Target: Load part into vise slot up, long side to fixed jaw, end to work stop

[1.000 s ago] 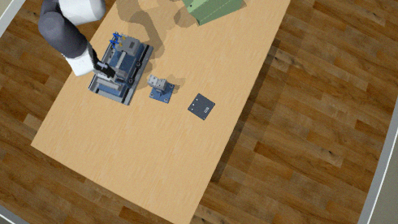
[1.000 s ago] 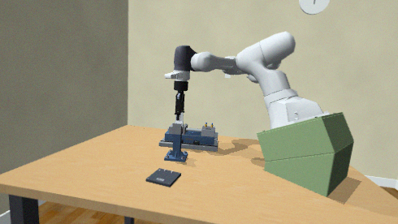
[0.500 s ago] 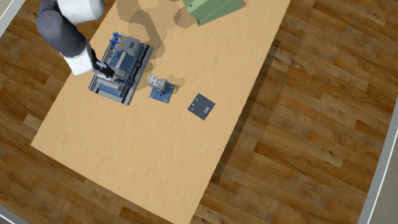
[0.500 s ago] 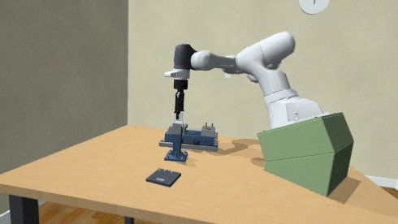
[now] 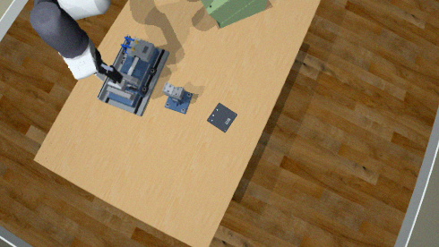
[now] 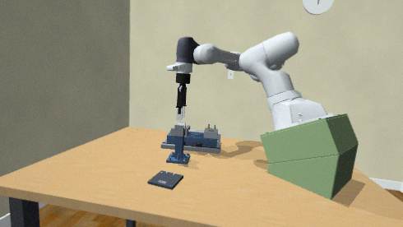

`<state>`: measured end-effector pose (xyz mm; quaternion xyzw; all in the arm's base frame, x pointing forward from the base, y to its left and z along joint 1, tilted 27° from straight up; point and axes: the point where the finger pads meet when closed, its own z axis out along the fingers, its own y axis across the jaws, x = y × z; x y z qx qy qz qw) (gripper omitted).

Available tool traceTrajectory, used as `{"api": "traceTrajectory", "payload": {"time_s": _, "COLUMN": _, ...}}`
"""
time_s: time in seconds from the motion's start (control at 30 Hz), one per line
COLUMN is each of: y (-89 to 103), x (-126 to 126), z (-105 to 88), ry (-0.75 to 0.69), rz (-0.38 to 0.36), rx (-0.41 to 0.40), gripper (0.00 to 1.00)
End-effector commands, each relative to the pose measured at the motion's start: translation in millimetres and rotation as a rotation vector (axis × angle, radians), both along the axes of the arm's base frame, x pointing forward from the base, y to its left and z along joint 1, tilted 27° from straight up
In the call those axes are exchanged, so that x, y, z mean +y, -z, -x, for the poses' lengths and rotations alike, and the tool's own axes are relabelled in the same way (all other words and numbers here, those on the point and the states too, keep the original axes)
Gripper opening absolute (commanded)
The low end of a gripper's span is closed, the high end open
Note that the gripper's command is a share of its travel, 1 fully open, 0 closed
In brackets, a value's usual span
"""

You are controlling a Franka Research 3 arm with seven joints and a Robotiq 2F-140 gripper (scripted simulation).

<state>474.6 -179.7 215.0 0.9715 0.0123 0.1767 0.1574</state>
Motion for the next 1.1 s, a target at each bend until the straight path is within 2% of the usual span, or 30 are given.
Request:
{"api": "traceTrajectory", "payload": {"time_s": 0.0, "y": -7.6, "x": 2, "z": 7.7, "ry": 0.001, "rz": 0.003, "rx": 0.013, "gripper": 0.47}}
{"api": "traceTrajectory", "payload": {"time_s": 0.3, "y": -26.1, "x": 9, "z": 14.6, "ry": 0.001, "rz": 0.003, "rx": 0.013, "gripper": 0.47}}
{"api": "traceTrajectory", "payload": {"time_s": 0.63, "y": -29.5, "x": 10, "z": 15.9, "ry": 0.001, "rz": 0.003, "rx": 0.013, "gripper": 0.47}}
{"api": "traceTrajectory", "payload": {"time_s": 0.67, "y": -29.5, "x": 10, "z": 15.9, "ry": 0.001, "rz": 0.003, "rx": 0.013, "gripper": 0.0}}
{"api": "traceTrajectory", "payload": {"time_s": 1.07, "y": -29.5, "x": 10, "z": 15.9, "ry": 0.001, "rz": 0.003, "rx": 0.013, "gripper": 0.0}}
